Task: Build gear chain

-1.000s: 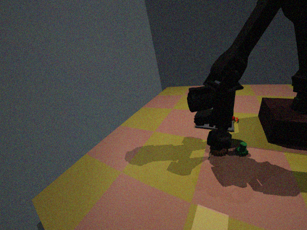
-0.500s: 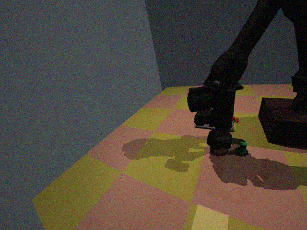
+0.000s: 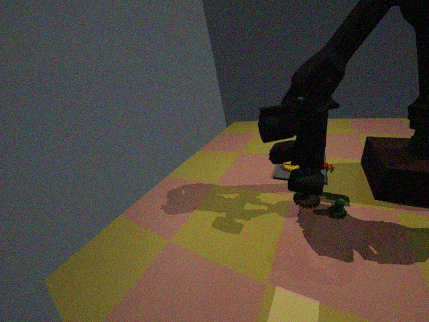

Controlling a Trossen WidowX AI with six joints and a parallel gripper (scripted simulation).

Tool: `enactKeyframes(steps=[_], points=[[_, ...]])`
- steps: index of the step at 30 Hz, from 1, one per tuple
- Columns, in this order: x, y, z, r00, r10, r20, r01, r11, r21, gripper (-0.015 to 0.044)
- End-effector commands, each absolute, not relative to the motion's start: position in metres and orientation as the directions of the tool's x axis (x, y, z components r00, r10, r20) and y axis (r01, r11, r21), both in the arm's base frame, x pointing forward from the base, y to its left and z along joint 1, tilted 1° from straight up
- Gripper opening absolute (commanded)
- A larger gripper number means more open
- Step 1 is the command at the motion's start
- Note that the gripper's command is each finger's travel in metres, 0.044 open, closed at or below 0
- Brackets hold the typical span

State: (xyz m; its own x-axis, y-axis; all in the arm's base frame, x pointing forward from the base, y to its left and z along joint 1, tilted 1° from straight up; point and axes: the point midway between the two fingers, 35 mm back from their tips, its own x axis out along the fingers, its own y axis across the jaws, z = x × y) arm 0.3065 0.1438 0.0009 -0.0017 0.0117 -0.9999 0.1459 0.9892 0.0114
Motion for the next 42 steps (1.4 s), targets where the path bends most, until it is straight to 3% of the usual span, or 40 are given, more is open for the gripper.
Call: enactKeyframes(steps=[1,27,42], points=[[0.31,0.145,0.016,0.007,0.018,-1.0,0.143,0.99,0.019,0.0],[0.301,0.135,0.109,0.007,0.018,-1.0,0.143,0.99,0.018,0.0],[0.309,0.11,0.101,0.008,0.015,-1.0,0.143,0.99,0.016,0.0]])
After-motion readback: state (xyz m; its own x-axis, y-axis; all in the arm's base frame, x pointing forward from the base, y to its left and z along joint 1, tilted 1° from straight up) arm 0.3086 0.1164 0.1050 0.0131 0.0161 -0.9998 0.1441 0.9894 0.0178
